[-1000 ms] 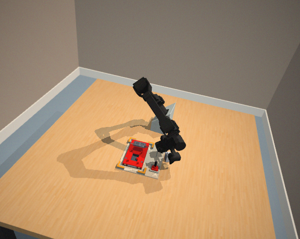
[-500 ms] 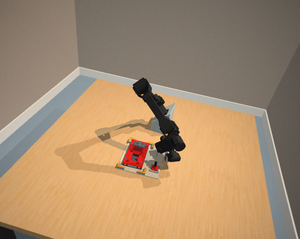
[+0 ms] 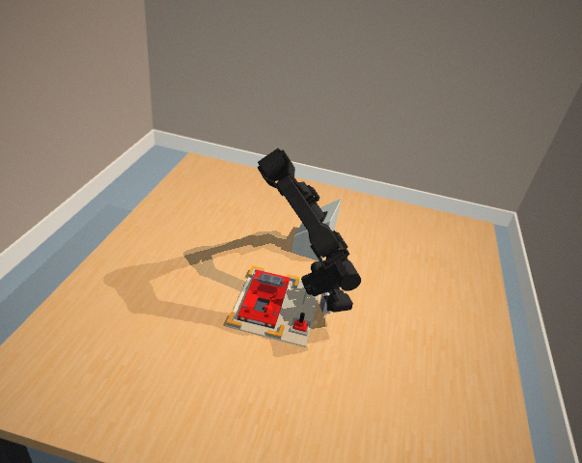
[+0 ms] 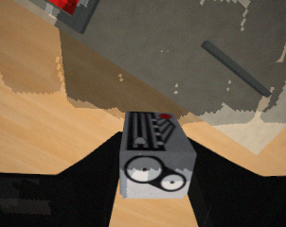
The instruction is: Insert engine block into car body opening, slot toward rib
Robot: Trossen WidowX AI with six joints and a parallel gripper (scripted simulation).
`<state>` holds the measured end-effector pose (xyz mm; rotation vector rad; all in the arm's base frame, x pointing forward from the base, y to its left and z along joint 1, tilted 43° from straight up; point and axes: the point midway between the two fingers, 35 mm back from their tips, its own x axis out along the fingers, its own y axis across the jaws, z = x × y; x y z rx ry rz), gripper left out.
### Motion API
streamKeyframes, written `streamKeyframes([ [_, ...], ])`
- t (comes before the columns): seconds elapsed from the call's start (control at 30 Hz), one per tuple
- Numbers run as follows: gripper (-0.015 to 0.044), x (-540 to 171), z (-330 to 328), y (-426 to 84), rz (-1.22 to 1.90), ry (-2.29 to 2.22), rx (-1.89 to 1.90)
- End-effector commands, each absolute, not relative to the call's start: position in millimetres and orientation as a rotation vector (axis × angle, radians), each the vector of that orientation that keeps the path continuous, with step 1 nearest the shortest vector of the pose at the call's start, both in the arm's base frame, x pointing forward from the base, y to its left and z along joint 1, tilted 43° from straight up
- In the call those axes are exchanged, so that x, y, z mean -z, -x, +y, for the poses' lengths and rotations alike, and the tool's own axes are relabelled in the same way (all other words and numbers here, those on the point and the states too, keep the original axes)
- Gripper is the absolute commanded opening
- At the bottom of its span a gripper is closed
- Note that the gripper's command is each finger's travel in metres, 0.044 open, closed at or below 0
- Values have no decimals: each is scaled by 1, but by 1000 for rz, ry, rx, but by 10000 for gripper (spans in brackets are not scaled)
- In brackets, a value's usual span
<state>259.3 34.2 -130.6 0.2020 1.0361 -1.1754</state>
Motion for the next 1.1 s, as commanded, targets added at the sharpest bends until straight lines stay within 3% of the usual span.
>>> streamKeyframes([
  [0.0, 0, 123, 45, -261, 1048, -198, 1155],
  [1.07, 0, 47, 104, -257, 1024, -214, 1194],
])
